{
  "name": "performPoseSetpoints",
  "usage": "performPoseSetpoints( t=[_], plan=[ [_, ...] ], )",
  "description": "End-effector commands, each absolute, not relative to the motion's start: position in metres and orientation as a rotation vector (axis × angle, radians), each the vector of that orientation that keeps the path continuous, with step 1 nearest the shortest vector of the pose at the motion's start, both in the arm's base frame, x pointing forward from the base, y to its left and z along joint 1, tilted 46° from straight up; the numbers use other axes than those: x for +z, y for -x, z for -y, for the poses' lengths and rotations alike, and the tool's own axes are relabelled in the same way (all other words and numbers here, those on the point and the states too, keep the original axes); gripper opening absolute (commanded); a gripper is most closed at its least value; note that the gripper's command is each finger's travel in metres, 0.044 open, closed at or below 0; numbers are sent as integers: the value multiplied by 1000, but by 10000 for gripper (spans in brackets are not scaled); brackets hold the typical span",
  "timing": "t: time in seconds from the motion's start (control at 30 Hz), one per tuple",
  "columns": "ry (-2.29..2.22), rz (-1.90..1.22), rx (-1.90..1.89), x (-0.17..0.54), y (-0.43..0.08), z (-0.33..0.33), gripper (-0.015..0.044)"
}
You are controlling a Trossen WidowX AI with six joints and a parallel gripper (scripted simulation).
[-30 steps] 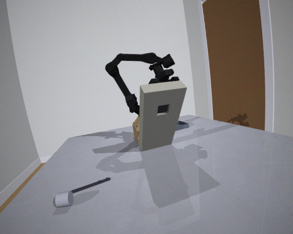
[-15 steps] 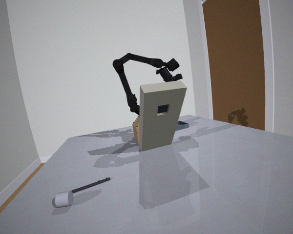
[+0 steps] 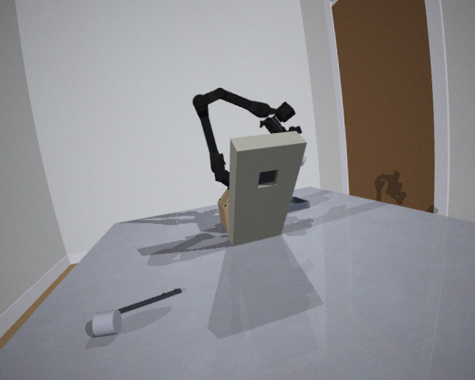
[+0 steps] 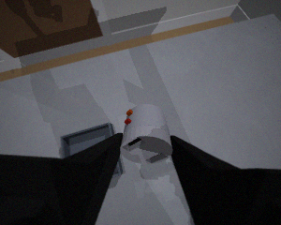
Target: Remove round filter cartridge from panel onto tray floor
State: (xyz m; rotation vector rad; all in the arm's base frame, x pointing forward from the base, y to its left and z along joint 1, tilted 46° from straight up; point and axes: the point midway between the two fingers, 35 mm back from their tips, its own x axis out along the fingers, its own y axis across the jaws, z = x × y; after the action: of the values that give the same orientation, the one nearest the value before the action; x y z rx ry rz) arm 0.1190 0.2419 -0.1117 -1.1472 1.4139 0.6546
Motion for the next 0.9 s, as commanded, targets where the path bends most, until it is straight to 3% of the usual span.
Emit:
performPoseSetpoints(
  t=[0.0,0.63,0.87],
  plan=[
    [1185,-1428,754,-132,-90,-240,0],
    [1330,-1491,1239,-201,36,-184,0],
    [1342,-1497,1276,-206,45,-176,0]
  ],
)
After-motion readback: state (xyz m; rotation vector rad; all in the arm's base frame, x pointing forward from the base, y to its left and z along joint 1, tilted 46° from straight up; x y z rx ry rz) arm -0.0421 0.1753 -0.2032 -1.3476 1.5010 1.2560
